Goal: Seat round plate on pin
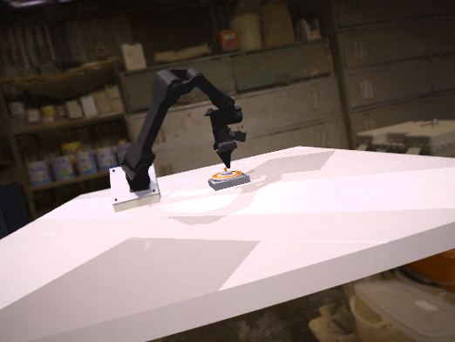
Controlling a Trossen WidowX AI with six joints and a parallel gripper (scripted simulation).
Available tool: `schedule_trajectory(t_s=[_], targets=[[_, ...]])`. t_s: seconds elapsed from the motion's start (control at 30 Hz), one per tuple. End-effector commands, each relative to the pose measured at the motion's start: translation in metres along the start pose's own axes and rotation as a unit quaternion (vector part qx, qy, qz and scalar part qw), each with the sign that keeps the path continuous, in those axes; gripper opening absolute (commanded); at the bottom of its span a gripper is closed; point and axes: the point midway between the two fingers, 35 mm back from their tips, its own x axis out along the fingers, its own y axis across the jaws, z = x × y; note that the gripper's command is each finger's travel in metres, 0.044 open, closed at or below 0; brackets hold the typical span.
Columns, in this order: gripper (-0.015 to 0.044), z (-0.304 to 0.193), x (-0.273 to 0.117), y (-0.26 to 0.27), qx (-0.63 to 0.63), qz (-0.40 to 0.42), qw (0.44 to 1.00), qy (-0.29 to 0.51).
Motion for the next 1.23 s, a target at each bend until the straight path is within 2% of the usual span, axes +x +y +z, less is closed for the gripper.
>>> schedule_trajectory(t_s=[0.0,0.3,0.6,1.2], targets=[[0.0000,-0.006,0.001,0.001,0.001,0.001,1.000,0.004],[0.0000,-0.009,-0.001,0.002,0.001,0.001,1.000,0.004],[0.0000,-0.010,-0.043,0.002,0.000,0.002,1.000,0.004],[0.0000,-0.009,-0.037,0.005,-0.004,0.000,1.000,0.002]])
